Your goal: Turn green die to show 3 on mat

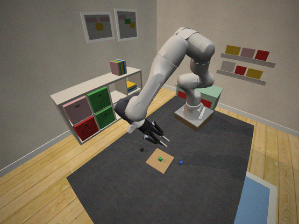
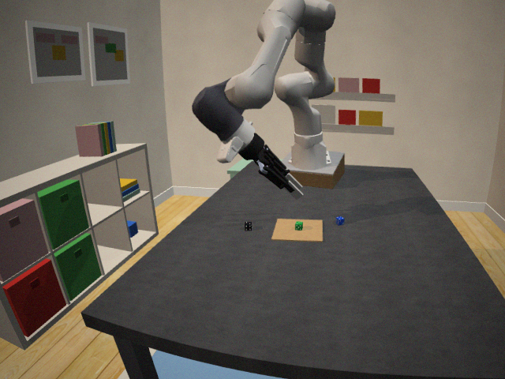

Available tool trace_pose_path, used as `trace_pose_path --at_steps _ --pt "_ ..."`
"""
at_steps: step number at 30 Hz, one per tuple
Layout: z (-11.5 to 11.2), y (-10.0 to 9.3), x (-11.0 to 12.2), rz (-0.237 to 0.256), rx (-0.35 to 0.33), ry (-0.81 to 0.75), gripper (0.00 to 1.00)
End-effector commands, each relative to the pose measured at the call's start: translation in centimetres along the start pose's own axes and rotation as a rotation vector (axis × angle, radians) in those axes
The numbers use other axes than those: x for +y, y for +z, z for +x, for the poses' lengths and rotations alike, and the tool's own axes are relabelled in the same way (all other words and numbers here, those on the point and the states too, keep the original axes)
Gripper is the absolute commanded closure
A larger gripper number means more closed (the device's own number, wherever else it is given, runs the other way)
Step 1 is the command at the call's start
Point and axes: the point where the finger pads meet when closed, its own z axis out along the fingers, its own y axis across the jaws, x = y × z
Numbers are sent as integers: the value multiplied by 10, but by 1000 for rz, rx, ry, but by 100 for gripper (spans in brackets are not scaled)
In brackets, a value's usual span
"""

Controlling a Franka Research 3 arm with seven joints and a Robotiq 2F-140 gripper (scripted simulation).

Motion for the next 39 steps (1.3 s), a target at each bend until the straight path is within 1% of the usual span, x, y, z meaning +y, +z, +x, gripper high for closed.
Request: trace_pose_path --at_steps 1,3,4,5,7,11,17,20,21,22,23,24,25,26,28,29,30,31,33,34,39 --pt "11 -2 2 -6 109 135 79" --pt "11 -2 2 -6 109 135 79" --pt "11 -3 2 -7 164 145 79" --pt "11 -3 2 -6 171 146 79" --pt "11 -5 2 -1 226 153 79" --pt "10 -7 -1 14 295 157 79" --pt "5 -14 -8 56 403 155 79" --pt "4 -14 -8 58 407 155 79" --pt "-1 -18 -15 93 463 148 79" --pt "-5 -21 -18 113 491 143 79" --pt "-6 -21 -19 119 497 141 79" --pt "-14 -26 -27 162 544 128 79" --pt "-19 -28 -31 185 565 121 79" --pt "-27 -31 -36 220 591 108 79" --pt "-42 -36 -46 283 630 83 79" --pt "-47 -37 -49 301 638 76 79" --pt "-57 -40 -54 338 654 59 79" --pt "-64 -41 -57 360 661 49 79" --pt "-67 -42 -58 370 664 44 79" --pt "-67 -42 -58 370 664 44 0" --pt "-67 -42 -58 370 664 44 0"
